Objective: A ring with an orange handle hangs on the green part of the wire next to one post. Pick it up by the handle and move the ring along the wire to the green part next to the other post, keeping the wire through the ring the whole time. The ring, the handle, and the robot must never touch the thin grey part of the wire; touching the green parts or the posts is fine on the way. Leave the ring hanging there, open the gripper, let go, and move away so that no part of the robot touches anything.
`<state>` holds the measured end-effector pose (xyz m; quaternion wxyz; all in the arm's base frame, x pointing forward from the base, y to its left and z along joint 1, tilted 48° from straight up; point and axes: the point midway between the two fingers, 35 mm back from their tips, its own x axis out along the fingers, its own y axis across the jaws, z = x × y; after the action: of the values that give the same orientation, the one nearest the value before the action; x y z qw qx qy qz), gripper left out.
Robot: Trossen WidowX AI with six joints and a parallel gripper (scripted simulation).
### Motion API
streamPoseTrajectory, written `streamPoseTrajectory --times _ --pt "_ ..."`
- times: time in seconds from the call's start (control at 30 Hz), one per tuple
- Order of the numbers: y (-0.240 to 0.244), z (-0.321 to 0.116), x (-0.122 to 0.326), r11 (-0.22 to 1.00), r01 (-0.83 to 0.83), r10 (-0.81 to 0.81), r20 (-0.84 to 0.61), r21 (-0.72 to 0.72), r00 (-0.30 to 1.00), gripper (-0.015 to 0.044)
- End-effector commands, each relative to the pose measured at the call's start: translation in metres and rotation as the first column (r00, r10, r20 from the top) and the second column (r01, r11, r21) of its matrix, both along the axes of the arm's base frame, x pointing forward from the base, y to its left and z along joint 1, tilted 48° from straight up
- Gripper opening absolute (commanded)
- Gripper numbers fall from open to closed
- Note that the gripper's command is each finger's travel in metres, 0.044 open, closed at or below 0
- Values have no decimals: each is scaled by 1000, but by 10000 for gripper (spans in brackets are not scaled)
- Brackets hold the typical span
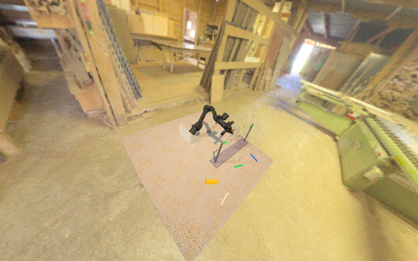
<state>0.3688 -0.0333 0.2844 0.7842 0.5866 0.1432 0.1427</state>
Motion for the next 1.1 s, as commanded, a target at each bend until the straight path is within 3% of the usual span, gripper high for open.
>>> streamPoseTrajectory --times 0.0,1.07 --pt "2 5 -1 997 -3 2 9 80 1000 -150" --pt "1 41 0 792 -12 -36 66 611 997 -150"
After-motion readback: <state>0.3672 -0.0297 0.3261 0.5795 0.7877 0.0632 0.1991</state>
